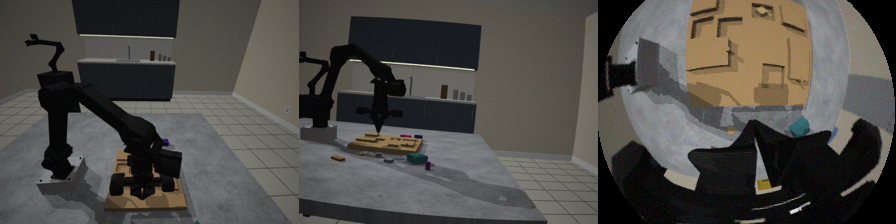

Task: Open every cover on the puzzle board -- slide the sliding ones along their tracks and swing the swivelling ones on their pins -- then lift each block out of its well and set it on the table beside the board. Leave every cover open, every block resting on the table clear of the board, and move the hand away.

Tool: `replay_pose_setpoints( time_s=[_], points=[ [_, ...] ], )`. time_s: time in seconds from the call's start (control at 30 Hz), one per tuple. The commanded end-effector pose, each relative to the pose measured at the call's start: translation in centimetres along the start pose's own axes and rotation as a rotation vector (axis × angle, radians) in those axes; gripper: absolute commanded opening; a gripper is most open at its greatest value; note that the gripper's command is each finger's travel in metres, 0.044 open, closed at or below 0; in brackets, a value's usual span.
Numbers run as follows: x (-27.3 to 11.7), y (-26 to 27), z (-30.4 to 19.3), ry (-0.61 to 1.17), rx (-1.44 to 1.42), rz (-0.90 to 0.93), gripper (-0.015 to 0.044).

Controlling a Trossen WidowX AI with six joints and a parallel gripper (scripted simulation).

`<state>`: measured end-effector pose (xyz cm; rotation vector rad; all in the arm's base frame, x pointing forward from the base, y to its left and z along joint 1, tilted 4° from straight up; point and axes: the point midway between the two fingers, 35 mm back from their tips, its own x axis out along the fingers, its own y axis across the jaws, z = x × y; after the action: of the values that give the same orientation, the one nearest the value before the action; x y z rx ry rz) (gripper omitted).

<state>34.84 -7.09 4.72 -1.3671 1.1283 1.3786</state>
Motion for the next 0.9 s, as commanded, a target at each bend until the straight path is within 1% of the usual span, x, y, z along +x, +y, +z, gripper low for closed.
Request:
replay_pose_setpoints(
  time_s=[0.0,0.37,0.87],
  points=[
    [0.0,-1.8,4.2,-0.015,0.723,0.005,0.0],
    [-0.1,-2.7,7.3,-0.016,1.254,0.01,0.0],
    [-0.2,-4.4,14.8,-0.019,1.881,0.023,0.0]
  ],
)
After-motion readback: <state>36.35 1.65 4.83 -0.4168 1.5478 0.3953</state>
